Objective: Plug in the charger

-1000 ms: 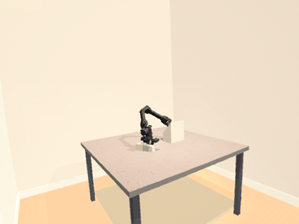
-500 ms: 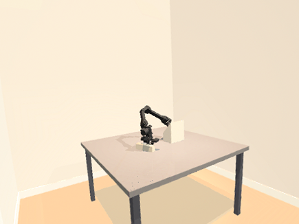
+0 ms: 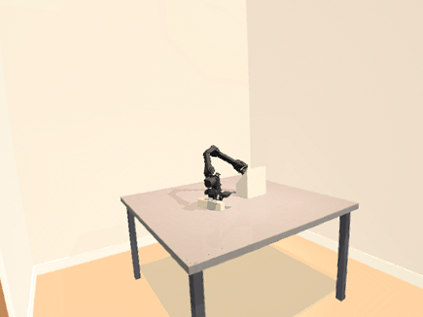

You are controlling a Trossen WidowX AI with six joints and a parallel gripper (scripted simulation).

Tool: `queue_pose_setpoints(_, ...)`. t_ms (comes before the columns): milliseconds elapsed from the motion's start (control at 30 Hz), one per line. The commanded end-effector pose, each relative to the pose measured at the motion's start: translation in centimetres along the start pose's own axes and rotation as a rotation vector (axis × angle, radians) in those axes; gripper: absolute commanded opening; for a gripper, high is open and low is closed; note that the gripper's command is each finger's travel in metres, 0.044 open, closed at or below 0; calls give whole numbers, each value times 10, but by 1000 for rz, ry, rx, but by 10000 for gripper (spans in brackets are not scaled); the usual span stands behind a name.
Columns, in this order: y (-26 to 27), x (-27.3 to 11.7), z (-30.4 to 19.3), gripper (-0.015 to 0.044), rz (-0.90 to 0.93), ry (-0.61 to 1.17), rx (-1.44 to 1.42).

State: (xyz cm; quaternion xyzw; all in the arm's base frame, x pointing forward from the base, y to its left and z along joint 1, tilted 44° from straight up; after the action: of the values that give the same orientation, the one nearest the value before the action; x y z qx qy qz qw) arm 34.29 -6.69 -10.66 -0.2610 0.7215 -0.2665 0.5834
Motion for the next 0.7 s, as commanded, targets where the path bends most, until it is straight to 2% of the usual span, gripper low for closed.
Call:
queue_pose_setpoints(0,0,0,0,0,-2,-2,0)
queue_pose_setpoints(533,0,0,0,420,-2,-2,0)
queue_pose_setpoints(567,0,0,0,440,-2,-2,0)
queue_pose_setpoints(667,0,0,0,440,-2,-2,1)
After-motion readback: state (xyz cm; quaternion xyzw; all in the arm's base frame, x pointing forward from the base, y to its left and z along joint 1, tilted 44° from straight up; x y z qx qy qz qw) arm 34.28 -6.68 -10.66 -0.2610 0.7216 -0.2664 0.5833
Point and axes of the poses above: the point midway between the two fingers, 35 mm back from their tips, its own x axis out along the fingers, its own y axis across the jaws, z = x × y, the point moved 1 cm from there along -x, back along the fingers, and after that the axes turned 8 degrees about x, right-handed, at the moved point
